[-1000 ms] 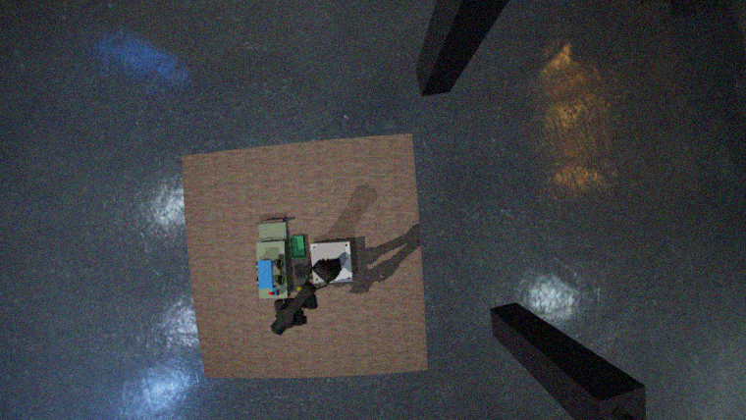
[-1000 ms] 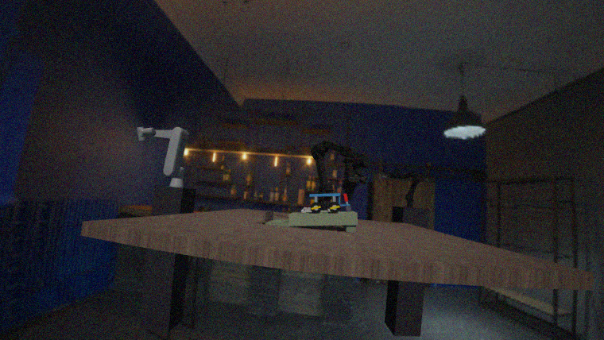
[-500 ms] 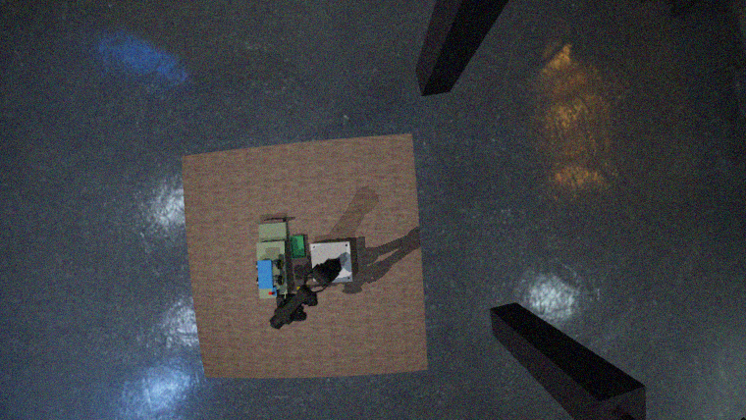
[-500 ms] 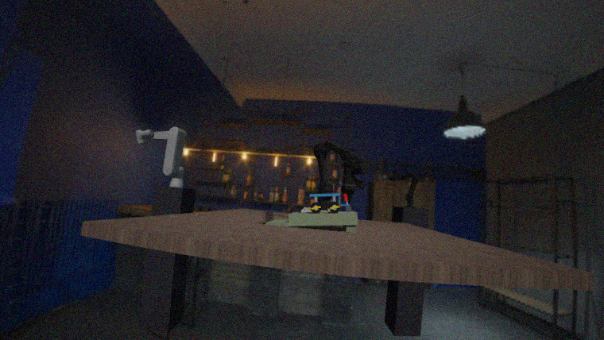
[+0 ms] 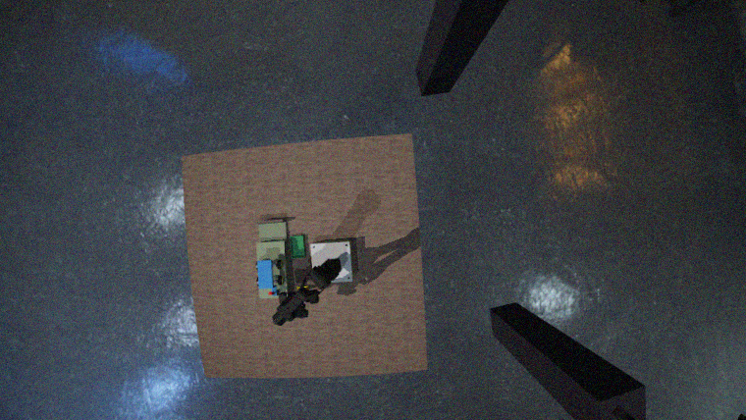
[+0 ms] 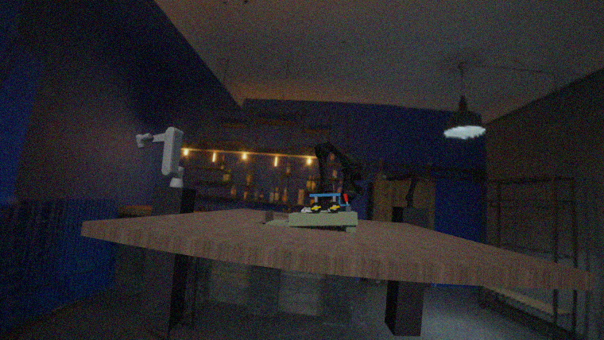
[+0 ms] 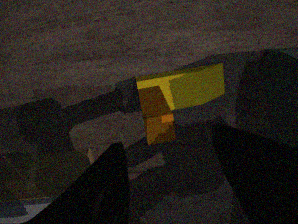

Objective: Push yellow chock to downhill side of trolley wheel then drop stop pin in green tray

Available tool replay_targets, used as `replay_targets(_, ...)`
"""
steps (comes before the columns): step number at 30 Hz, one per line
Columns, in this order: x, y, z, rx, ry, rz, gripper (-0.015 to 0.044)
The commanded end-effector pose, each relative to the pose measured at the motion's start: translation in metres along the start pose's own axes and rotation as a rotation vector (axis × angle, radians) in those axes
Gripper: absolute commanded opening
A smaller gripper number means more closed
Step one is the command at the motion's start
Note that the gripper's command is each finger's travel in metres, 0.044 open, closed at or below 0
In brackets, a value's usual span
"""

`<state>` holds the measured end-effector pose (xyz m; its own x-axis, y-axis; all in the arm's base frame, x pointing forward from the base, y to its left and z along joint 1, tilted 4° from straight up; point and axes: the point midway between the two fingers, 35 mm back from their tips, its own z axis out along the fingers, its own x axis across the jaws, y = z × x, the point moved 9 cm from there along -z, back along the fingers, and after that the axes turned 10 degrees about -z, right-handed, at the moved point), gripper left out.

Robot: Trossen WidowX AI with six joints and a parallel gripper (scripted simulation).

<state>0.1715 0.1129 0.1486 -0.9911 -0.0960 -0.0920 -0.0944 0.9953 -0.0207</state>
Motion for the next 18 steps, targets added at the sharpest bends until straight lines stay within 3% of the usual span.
replay_targets(1,0.0,0.0,0.008,0.002,0.011,-0.004,0.019)
replay_targets(18,0.001,0.0,0.029,0.002,0.011,-0.004,0.019)
